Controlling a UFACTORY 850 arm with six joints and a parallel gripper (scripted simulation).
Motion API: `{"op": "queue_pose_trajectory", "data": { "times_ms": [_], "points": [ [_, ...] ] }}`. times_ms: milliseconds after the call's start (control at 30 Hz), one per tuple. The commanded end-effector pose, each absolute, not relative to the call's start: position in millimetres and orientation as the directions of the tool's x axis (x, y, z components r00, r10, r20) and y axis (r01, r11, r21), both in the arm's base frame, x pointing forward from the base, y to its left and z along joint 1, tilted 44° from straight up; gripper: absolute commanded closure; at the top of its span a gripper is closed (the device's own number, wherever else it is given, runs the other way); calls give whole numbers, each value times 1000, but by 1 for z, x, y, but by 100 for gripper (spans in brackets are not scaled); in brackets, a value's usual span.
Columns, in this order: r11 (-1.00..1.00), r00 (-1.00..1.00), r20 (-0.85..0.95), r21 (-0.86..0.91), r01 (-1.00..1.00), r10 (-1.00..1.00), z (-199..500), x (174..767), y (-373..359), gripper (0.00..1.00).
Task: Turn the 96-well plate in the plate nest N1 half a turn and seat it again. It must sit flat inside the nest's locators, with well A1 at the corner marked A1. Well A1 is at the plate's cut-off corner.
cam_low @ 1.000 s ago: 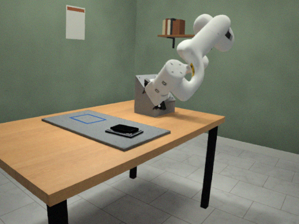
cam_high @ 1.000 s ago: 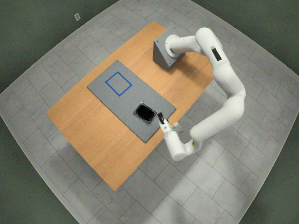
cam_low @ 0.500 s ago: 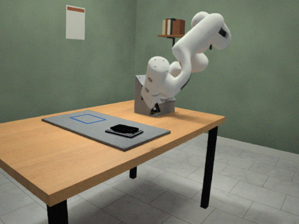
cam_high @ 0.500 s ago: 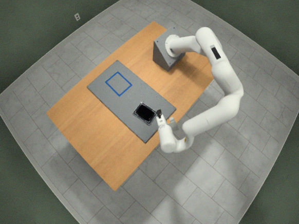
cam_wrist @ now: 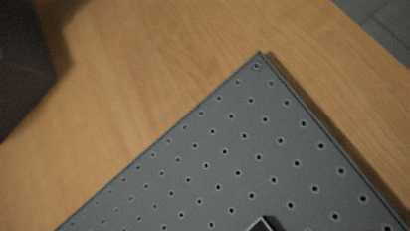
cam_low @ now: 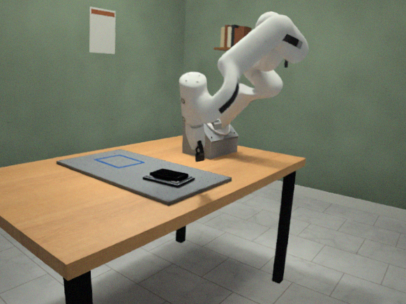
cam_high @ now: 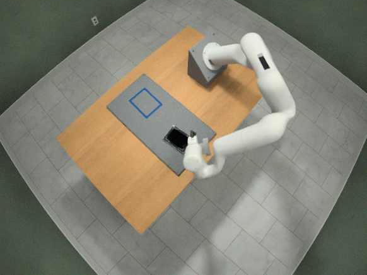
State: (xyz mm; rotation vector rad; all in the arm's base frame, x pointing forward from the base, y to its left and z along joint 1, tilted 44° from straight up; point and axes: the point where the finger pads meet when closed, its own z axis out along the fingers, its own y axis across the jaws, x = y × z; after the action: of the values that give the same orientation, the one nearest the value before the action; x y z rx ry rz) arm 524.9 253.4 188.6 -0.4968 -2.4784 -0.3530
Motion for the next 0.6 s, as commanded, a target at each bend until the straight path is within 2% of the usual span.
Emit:
{"op": "queue_pose_trajectory", "data": {
  "times_ms": [0, 400, 567],
  "points": [
    [809, -704, 614, 174, 562, 356, 174, 528, 252, 0],
    [624, -566, 655, 180, 760, 501, 150, 539, 242, 0],
    [489, -460, 675, 165, 856, 577, 137, 546, 232, 0]
  ]
}}
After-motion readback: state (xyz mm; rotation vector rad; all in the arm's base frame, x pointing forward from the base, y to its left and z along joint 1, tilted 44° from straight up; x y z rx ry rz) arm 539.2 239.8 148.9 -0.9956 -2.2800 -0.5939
